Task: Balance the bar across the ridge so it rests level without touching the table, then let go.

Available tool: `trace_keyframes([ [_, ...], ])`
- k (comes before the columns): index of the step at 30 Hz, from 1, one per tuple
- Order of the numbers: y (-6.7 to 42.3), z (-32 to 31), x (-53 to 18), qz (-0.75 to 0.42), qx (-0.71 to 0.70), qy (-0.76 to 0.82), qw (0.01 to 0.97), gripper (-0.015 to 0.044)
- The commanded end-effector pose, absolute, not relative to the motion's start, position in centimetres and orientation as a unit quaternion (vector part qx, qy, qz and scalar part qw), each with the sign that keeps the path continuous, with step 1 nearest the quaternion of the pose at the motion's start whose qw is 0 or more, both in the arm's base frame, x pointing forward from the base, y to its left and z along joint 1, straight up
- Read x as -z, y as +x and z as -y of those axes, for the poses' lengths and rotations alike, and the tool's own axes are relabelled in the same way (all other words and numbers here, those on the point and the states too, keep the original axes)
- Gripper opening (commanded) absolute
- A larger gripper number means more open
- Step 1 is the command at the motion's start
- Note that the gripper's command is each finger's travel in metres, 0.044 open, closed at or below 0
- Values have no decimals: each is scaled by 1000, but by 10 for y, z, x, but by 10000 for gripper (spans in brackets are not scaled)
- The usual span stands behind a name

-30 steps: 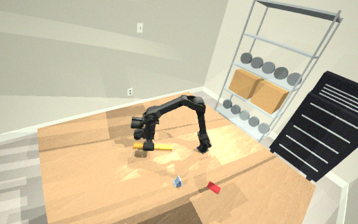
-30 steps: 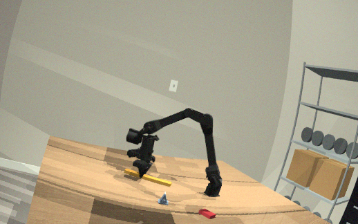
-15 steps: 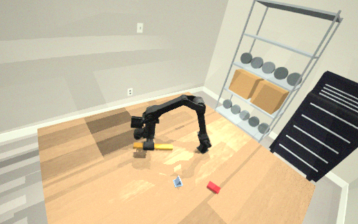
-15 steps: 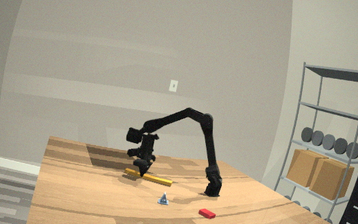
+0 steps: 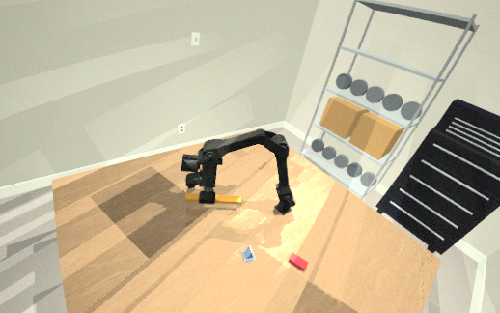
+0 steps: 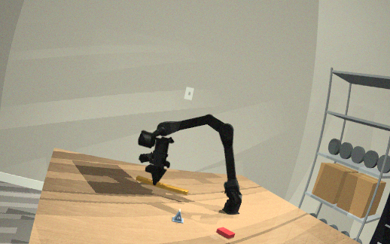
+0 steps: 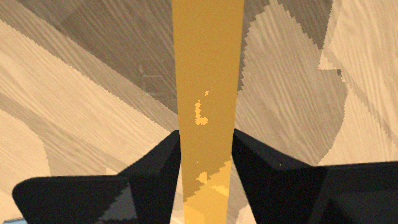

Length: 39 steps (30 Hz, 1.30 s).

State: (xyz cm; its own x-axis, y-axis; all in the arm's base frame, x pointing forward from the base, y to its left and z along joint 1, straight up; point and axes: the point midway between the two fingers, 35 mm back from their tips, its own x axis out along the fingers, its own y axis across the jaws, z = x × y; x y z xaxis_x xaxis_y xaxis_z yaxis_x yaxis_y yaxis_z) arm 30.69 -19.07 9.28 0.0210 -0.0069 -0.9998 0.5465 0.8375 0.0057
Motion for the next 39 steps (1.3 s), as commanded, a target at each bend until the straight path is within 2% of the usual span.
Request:
trace_keyframes([
  [1,307,192,-106,-667,205,200,688,0],
  [20,304,187,-149,-667,205,199,688,0],
  [39,329,116,-149,-672,184,182,694,0],
])
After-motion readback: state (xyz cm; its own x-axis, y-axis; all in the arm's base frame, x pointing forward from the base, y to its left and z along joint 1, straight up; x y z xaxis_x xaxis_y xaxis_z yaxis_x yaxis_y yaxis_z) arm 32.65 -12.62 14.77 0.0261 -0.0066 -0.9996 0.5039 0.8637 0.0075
